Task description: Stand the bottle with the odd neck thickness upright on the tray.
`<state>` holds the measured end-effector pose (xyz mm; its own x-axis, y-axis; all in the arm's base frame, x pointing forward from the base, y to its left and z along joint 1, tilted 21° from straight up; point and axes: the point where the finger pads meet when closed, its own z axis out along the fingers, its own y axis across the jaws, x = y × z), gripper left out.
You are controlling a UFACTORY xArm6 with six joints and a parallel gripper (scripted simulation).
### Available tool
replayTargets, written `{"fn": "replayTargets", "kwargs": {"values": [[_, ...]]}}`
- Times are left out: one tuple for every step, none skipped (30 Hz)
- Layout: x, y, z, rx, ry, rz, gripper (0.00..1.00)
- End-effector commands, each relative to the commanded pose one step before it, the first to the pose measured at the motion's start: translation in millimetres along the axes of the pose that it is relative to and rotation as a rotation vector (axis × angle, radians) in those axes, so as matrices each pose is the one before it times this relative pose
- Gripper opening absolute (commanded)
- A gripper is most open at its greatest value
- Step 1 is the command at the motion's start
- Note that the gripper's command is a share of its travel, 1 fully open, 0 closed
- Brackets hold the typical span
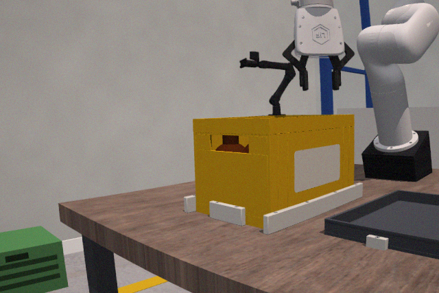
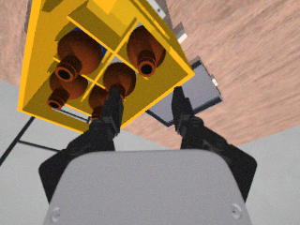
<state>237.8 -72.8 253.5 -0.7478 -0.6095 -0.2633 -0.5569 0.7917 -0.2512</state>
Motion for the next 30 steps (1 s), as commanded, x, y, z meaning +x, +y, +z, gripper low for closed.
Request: {"fn": "replayTargets", "kwargs": {"values": [[-0.63, -0.74, -1.20, 0.00281, -0.00174, -0.00045, 0.65], [0.00, 0.00, 0.00, 0.00000, 0.00000, 0.00000, 0.65], [0.00, 0.00, 0.00, 0.00000, 0.00000, 0.00000, 0.65], [0.00, 0.00, 0.00, 0.00000, 0.00000, 0.00000, 0.65], [0.00, 0.00, 0.00, 0.00000, 0.00000, 0.00000, 0.65], [0.00, 0.00, 0.00, 0.00000, 0.00000, 0.00000, 0.65], [0.00, 0.00, 0.00, 0.00000, 0.00000, 0.00000, 0.65], [0.00, 0.00, 0.00, 0.00000, 0.00000, 0.00000, 0.65], [0.00, 0.00, 0.00, 0.00000, 0.00000, 0.00000, 0.65], [0.00, 0.00, 0.00, 0.00000, 0.00000, 0.00000, 0.65], [0.00, 0.00, 0.00, 0.00000, 0.00000, 0.00000, 0.65], [0.00, 0.00, 0.00, 0.00000, 0.00000, 0.00000, 0.65], [0.00, 0.00, 0.00, 0.00000, 0.00000, 0.00000, 0.65], [0.00, 0.00, 0.00, 0.00000, 0.00000, 0.00000, 0.65], [0.00, 0.00, 0.00, 0.00000, 0.00000, 0.00000, 0.65], [0.00, 0.00, 0.00, 0.00000, 0.00000, 0.00000, 0.65], [0.00, 0.00, 0.00, 0.00000, 0.00000, 0.00000, 0.65], [0.00, 0.00, 0.01, 0.00000, 0.00000, 0.00000, 0.65], [0.00, 0.00, 0.04, 0.00000, 0.00000, 0.00000, 0.65], [0.00, 0.00, 0.07, 0.00000, 0.00001, 0.00000, 0.65], [0.00, 0.00, 0.12, -0.00001, 0.00001, 0.00001, 0.65], [-0.01, 0.00, 0.17, -0.00001, 0.00002, 0.00001, 0.65], [-0.01, 0.00, 0.23, -0.00001, 0.00002, 0.00001, 0.65], [-0.01, 0.00, 0.29, -0.00001, 0.00003, 0.00002, 0.65], [-0.01, 0.00, 0.36, -0.00002, 0.00004, 0.00002, 0.65], [-0.01, 0.00, 0.43, -0.00002, 0.00004, 0.00003, 0.65], [-0.02, 0.00, 0.51, -0.00003, 0.00005, 0.00003, 0.65], [-0.02, 0.01, 0.58, -0.00003, 0.00006, 0.00003, 0.65], [0.00, 0.00, 0.00, 0.00000, 0.00000, 0.00000, 0.65], [0.00, 0.00, 0.00, 0.00000, 0.00000, 0.00000, 0.65]]}}
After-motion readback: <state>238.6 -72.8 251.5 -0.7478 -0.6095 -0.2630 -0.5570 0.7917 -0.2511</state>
